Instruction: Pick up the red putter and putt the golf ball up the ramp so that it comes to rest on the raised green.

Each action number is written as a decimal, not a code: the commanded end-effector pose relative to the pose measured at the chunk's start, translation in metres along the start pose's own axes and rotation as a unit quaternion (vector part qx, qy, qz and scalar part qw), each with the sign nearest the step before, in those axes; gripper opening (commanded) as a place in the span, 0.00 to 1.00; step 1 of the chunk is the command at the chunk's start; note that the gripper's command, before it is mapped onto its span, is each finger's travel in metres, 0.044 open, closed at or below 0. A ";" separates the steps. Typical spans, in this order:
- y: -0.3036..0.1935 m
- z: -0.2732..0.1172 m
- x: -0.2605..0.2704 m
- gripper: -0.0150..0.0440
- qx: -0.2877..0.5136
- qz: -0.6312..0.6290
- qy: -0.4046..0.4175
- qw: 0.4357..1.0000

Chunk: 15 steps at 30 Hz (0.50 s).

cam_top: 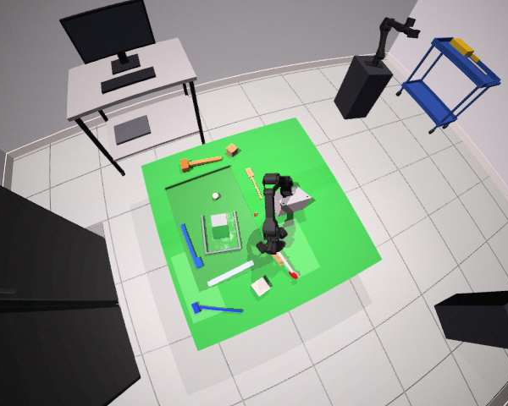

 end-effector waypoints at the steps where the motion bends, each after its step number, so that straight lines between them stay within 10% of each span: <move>1: -0.002 0.010 0.002 1.00 0.008 -0.005 0.002 1.000; 15: -0.002 0.015 0.001 0.91 0.003 -0.001 0.002 1.000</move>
Point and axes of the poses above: the point midway between the two fingers, 35 mm back from their tips, its own z axis out along the fingers, its own x axis across the jaws, y = z × x, the point moved 7 cm from there along -z, back along the fingers, and after that the axes turned 14 degrees about z, right-handed, at the moved point
